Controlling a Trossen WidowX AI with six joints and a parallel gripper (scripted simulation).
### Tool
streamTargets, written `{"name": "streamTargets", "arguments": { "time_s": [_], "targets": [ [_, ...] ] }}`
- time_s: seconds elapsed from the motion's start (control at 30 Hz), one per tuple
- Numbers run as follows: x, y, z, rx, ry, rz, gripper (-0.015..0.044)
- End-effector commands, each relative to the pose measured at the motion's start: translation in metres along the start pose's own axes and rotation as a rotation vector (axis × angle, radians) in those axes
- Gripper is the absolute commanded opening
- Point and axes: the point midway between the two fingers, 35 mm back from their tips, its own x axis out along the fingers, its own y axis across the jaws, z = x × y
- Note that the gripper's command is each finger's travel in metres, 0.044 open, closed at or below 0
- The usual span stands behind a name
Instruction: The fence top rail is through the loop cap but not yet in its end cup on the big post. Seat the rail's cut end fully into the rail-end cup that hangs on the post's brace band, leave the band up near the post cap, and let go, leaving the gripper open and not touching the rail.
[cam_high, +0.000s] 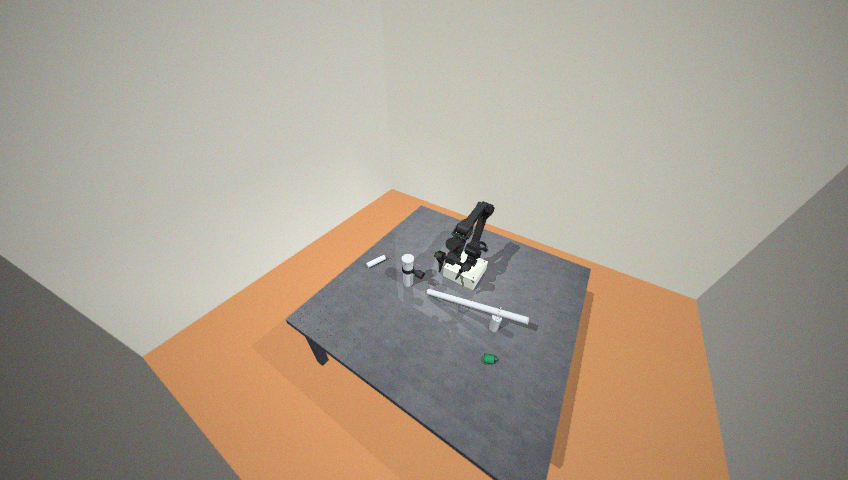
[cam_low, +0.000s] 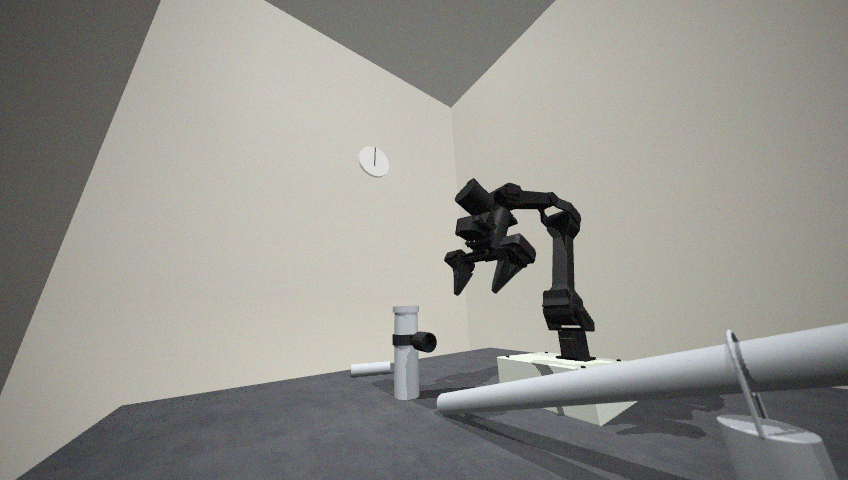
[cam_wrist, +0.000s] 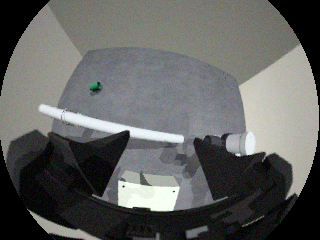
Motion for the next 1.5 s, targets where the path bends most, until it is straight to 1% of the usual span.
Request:
{"name": "streamTargets", "arguments": {
  "time_s": [0.0, 0.13, 0.23, 0.33, 0.47, 0.67, 0.73, 1.27, 1.47],
  "targets": [
    [-0.007, 0.003, 0.002, 0.068, -0.012, -0.006, 0.0440],
    [-0.007, 0.004, 0.002, 0.052, -0.007, -0.006, 0.0440],
    [0.001, 0.005, 0.000, -0.091, 0.040, 0.001, 0.0440],
    [0.015, 0.008, -0.003, -0.361, 0.125, 0.030, 0.0440],
    [0.035, 0.011, -0.009, -0.764, 0.238, 0.116, 0.0440],
    [0.064, 0.017, -0.022, -1.352, 0.360, 0.337, 0.0440],
    [0.070, 0.019, -0.025, -1.478, 0.375, 0.400, 0.0440],
    [0.070, 0.019, -0.025, -1.494, 0.377, 0.409, 0.0440],
    [0.100, 0.020, -0.041, -1.494, 0.377, 0.409, 0.0440]
  ]
}}
